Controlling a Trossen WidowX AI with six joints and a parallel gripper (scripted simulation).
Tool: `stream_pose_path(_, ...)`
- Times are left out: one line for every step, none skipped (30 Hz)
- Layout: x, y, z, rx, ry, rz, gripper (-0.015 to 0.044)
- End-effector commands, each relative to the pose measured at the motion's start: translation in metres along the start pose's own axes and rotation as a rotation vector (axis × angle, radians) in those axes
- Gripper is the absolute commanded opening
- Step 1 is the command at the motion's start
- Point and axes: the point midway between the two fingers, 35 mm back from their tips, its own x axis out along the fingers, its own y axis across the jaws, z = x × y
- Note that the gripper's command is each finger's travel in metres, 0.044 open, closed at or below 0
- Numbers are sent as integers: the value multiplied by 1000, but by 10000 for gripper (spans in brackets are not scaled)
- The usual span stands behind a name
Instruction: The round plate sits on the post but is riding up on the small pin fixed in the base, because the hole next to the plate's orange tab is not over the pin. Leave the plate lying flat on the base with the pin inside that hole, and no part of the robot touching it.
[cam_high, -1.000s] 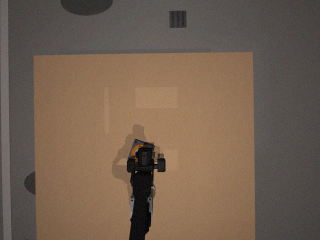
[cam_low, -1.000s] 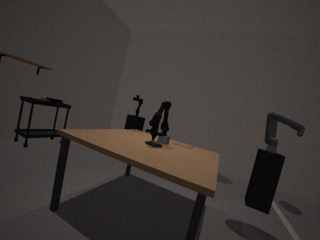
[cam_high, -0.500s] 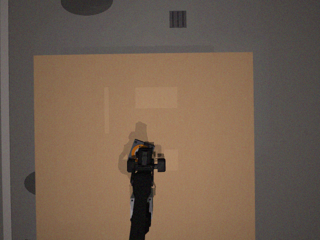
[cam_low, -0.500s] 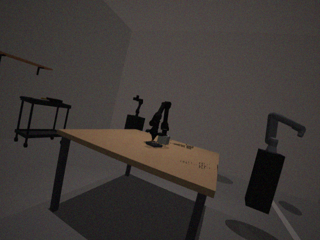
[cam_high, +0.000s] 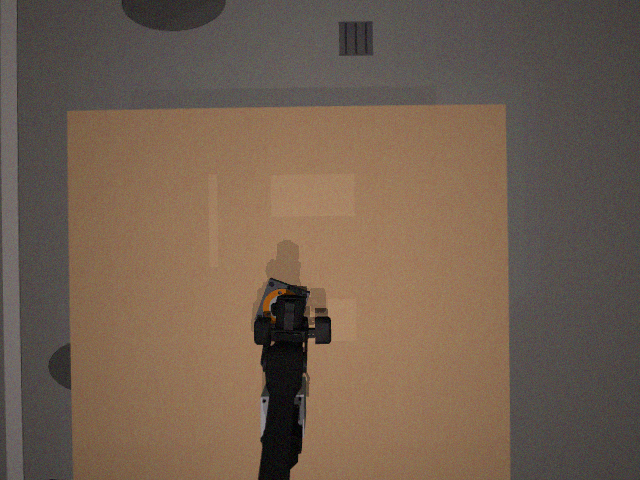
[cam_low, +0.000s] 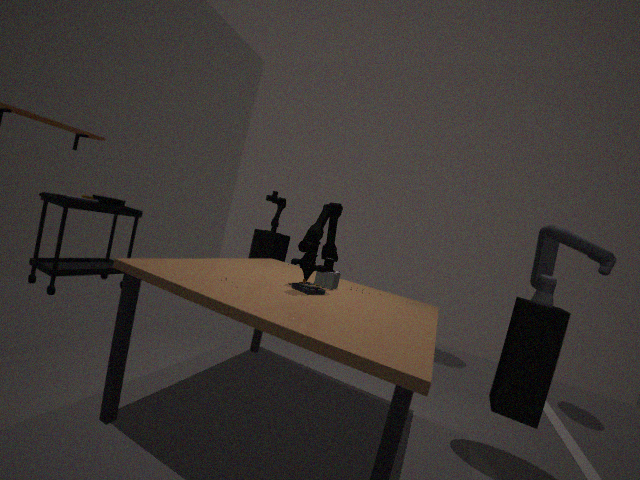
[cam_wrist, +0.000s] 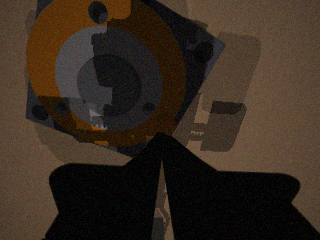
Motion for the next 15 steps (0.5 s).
stream_pose_path(-3, -1, 9, -3, -28, -5, 0)
stream_pose_path(-3, -1, 9, -3, -28, -5, 0)
stream_pose_path(-3, -1, 9, -3, -28, -5, 0)
stream_pose_path(-3, -1, 9, -3, -28, -5, 0)
stream_pose_path(-3, -1, 9, -3, -28, -5, 0)
stream_pose_path(-3, -2, 9, -3, -28, -5, 0)
stream_pose_path(-3, -2, 9, -3, -28, -5, 0)
stream_pose_path(-3, -2, 9, -3, -28, -5, 0)
stream_pose_path(-3, -3, 10, -3, -28, -5, 0)
stream_pose_path(-4, -4, 10, -3, -28, -5, 0)
stream_pose_path(-4, -4, 11, -3, -28, -5, 0)
stream_pose_path(-4, -5, 12, -3, -29, -5, 0)
stream_pose_path(-4, -5, 13, -3, -29, -5, 0)
stream_pose_path(-4, -6, 14, -3, -29, -5, 0)
stream_pose_path(-4, -6, 14, -3, -29, -5, 0)
